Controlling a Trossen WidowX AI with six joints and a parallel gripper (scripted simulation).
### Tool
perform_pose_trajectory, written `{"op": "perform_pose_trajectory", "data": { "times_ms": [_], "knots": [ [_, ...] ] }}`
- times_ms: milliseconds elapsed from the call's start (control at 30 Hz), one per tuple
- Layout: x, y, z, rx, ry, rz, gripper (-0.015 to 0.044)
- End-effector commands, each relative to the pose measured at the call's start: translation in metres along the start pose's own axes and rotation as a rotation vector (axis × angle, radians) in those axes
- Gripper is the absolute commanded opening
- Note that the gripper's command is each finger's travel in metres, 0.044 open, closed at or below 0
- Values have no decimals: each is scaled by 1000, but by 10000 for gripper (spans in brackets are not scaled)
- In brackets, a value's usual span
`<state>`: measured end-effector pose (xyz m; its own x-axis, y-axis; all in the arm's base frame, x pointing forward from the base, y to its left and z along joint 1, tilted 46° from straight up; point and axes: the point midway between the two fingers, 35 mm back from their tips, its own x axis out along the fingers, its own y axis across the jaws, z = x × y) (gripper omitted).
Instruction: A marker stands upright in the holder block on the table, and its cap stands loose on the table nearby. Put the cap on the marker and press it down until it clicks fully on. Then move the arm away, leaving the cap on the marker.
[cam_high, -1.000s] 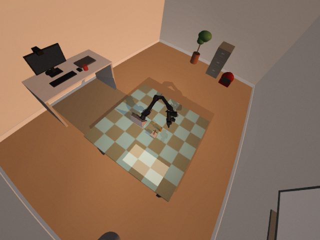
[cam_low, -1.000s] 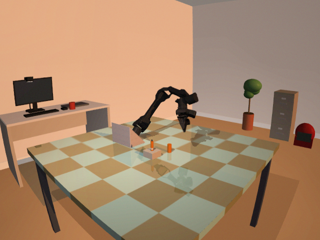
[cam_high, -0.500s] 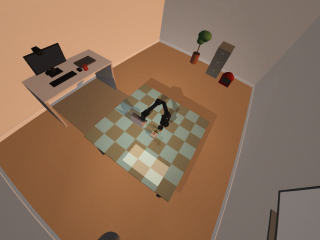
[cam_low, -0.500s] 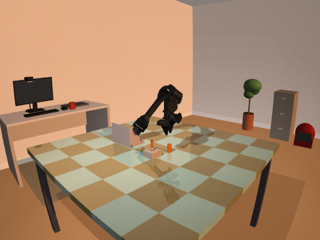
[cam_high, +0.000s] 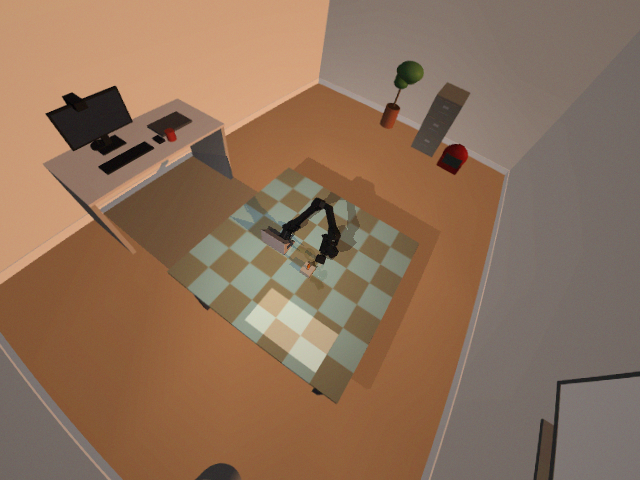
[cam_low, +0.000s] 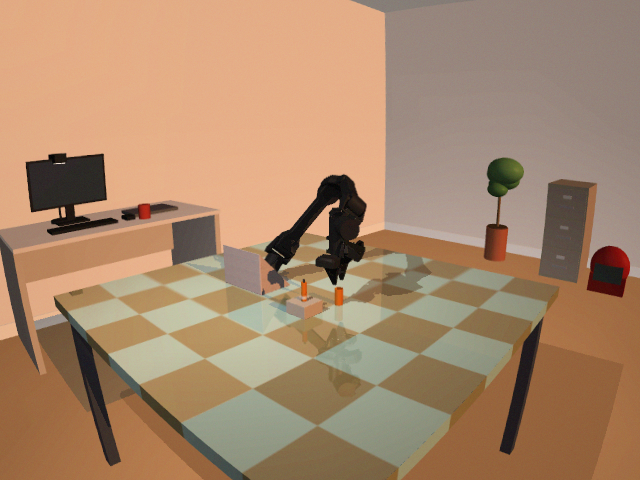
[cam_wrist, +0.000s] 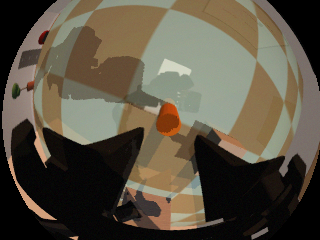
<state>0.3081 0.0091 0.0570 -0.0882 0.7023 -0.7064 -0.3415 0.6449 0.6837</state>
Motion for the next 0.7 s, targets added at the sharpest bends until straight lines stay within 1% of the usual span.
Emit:
{"op": "perform_pose_trajectory", "data": {
  "times_ms": [0, 667],
  "knots": [
    [6, 0, 0, 5, 0, 6, 233],
    [39, 1, 1, 5, 0, 6, 233]
  ]
}}
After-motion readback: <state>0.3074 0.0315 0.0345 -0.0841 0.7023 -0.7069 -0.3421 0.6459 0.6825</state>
